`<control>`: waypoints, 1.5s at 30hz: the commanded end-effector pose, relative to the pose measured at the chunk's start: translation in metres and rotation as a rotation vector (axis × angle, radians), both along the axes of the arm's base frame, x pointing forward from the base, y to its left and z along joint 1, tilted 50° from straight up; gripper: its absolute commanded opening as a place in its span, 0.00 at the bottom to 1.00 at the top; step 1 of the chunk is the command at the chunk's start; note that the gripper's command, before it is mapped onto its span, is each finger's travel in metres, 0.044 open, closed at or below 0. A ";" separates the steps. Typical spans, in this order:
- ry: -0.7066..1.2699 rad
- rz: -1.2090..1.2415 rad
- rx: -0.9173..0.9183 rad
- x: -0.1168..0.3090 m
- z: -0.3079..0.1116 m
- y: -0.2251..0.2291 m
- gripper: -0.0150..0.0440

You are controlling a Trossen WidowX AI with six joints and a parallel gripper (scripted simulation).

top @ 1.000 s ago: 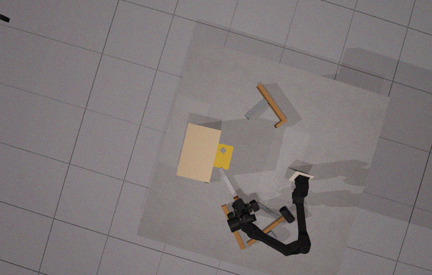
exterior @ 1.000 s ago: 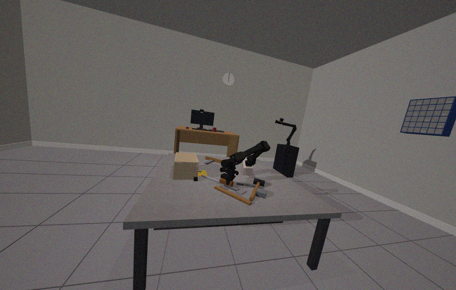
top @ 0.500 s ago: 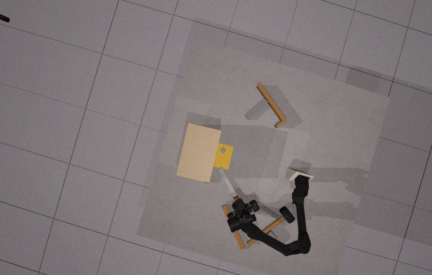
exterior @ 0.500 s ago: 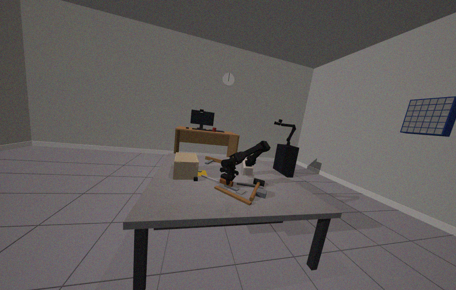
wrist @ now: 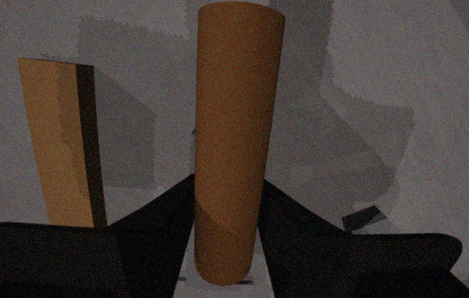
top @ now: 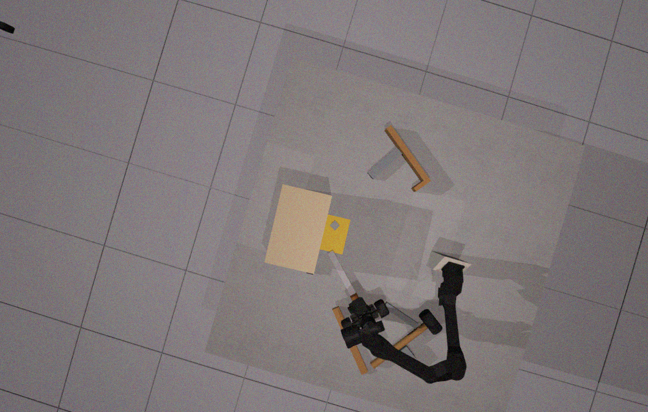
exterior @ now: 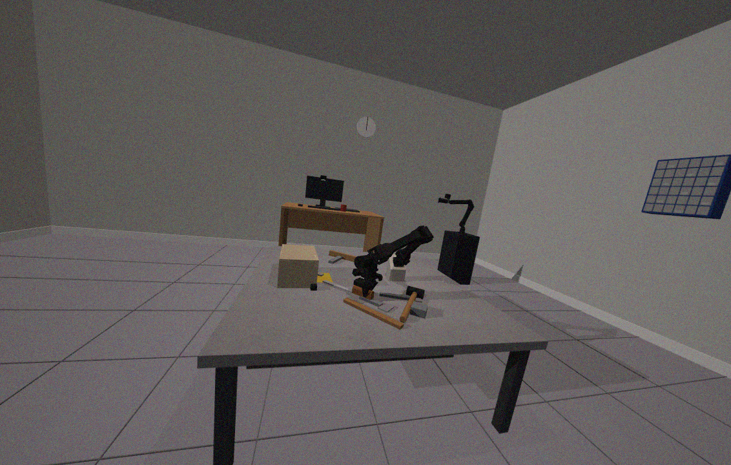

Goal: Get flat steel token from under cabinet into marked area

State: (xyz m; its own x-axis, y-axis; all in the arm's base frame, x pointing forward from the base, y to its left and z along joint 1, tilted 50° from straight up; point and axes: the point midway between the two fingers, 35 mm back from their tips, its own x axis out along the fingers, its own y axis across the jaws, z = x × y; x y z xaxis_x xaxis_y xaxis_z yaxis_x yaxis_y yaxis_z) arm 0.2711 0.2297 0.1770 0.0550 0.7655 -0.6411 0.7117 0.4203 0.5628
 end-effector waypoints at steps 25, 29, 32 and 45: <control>0.000 0.000 0.000 0.000 0.000 0.000 0.39; 0.000 0.000 0.000 0.000 0.000 0.000 0.57; 0.000 0.000 0.000 0.000 0.000 0.000 0.70; 0.018 0.025 -0.015 0.002 0.048 -0.059 1.00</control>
State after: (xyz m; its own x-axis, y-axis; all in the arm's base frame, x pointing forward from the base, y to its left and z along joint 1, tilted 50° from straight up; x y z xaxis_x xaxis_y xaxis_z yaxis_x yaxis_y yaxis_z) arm 0.2724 0.1913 0.2036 0.0266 0.7508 -0.6600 0.7159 0.4465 0.5367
